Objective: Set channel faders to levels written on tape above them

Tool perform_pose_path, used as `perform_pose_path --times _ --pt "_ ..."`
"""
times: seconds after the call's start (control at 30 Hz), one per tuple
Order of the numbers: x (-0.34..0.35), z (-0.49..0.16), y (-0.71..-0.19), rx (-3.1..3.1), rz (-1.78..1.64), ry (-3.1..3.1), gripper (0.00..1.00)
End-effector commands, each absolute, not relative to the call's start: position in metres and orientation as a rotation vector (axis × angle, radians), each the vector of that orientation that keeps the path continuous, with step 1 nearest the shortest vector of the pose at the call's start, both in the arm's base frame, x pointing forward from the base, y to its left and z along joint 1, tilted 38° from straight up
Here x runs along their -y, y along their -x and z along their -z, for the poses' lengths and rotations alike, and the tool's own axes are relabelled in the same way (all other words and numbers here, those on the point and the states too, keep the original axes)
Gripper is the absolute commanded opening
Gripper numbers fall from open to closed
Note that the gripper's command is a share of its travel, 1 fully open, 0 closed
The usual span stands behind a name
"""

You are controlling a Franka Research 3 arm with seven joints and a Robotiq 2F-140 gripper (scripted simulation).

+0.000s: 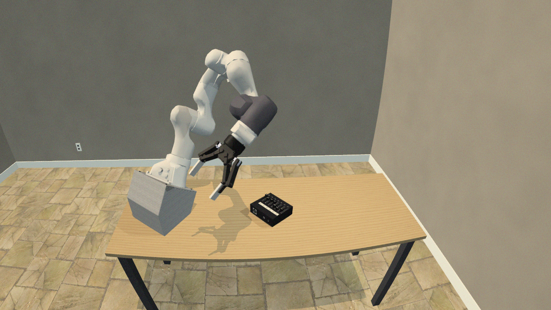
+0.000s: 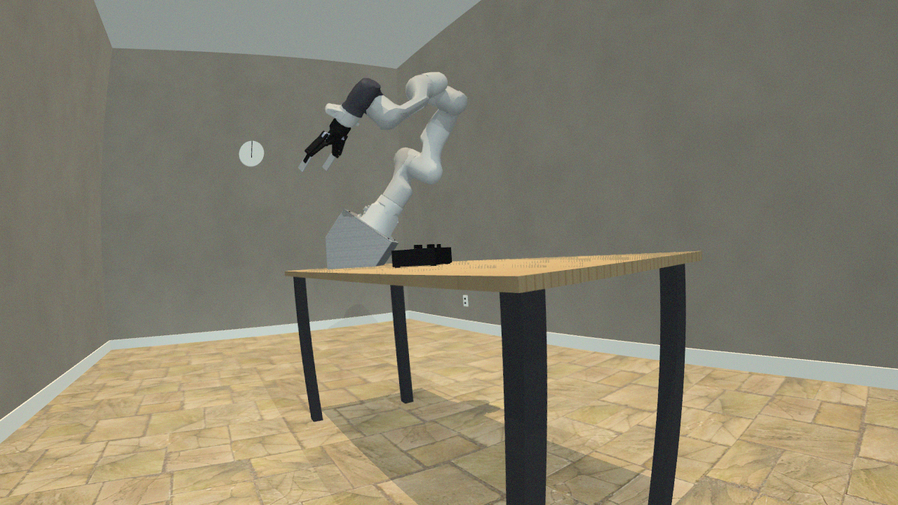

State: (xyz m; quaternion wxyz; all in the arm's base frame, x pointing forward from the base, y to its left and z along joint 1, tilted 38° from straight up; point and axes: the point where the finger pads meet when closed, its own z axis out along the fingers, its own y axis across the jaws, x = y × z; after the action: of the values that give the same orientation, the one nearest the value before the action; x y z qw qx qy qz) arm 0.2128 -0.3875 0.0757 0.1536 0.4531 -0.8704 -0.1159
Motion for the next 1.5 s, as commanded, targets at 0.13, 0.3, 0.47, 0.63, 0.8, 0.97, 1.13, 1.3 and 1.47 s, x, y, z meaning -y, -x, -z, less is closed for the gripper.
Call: perform_pose_path --times 0.13,0.3,0.47,0.63,0.8,0.97,1.13,1.3,1.47 --pt "0.388 -0.076 -0.213 2.496 0.332 -1.299 1.00" --pt "0.388 -0.076 -0.213 2.496 0.332 -1.299 1.00" --pt "0.388 -0.076 -0.213 2.496 0.332 -1.299 1.00" --pt "0.371 -0.076 -0.229 2.556 0.338 -1.265 1.00" --pt "0.296 -0.085 -0.301 2.817 0.403 -1.082 1.00" --pt "0.255 -0.093 -0.335 2.929 0.456 -0.979 1.00" --pt "0.179 -0.114 -0.393 3.129 0.615 -0.728 1.00" --pt "0.135 -0.128 -0.421 3.200 0.710 -0.594 1.00" --pt "0.077 -0.151 -0.456 3.278 0.882 -0.367 1.00"
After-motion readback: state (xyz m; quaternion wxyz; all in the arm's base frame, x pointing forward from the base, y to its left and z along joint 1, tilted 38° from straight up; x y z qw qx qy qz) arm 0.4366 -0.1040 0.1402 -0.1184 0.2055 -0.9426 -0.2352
